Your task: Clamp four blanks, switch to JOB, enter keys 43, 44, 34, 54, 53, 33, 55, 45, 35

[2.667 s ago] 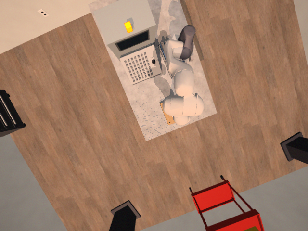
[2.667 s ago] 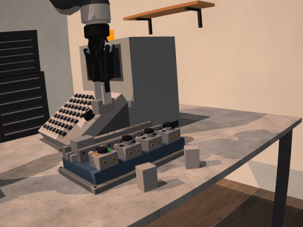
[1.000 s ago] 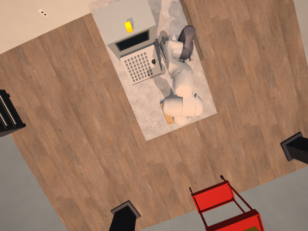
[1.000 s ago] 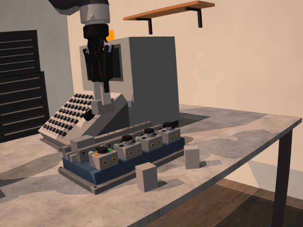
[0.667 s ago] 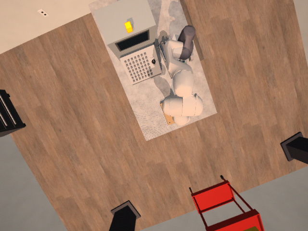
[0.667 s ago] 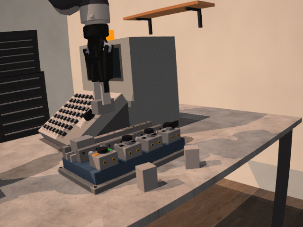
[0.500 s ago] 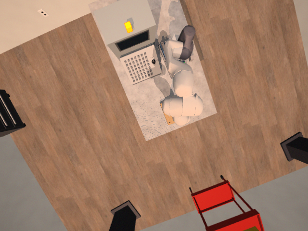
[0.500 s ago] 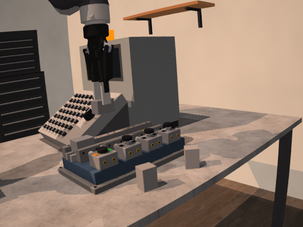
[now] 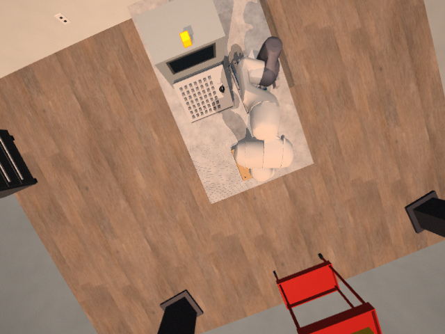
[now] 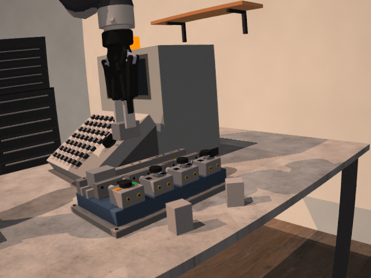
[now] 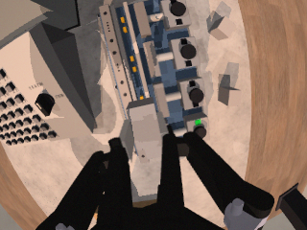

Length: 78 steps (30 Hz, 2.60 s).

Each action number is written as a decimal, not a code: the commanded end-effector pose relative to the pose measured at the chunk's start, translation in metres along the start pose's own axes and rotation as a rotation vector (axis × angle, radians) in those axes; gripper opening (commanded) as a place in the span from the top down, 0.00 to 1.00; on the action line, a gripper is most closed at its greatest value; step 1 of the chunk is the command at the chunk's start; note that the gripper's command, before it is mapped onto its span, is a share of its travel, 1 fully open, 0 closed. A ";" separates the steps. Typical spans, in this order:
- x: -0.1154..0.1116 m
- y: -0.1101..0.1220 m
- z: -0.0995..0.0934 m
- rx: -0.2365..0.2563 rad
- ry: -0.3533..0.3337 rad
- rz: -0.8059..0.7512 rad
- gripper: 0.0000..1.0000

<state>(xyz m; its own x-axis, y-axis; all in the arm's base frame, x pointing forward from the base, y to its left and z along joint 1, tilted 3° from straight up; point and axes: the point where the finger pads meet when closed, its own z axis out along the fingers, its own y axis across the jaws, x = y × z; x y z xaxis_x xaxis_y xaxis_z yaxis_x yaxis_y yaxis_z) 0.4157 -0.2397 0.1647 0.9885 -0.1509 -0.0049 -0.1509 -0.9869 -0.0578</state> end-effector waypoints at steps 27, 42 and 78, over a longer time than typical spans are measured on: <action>-0.001 0.000 0.000 0.001 0.000 -0.008 1.00; -0.001 0.000 0.000 0.001 0.000 -0.008 1.00; -0.001 0.000 0.010 0.001 0.000 -0.012 1.00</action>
<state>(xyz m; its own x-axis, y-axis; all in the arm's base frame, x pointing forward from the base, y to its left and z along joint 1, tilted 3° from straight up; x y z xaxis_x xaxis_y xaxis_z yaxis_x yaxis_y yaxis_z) 0.4137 -0.2367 0.1573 0.9900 -0.1406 -0.0096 -0.1409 -0.9878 -0.0663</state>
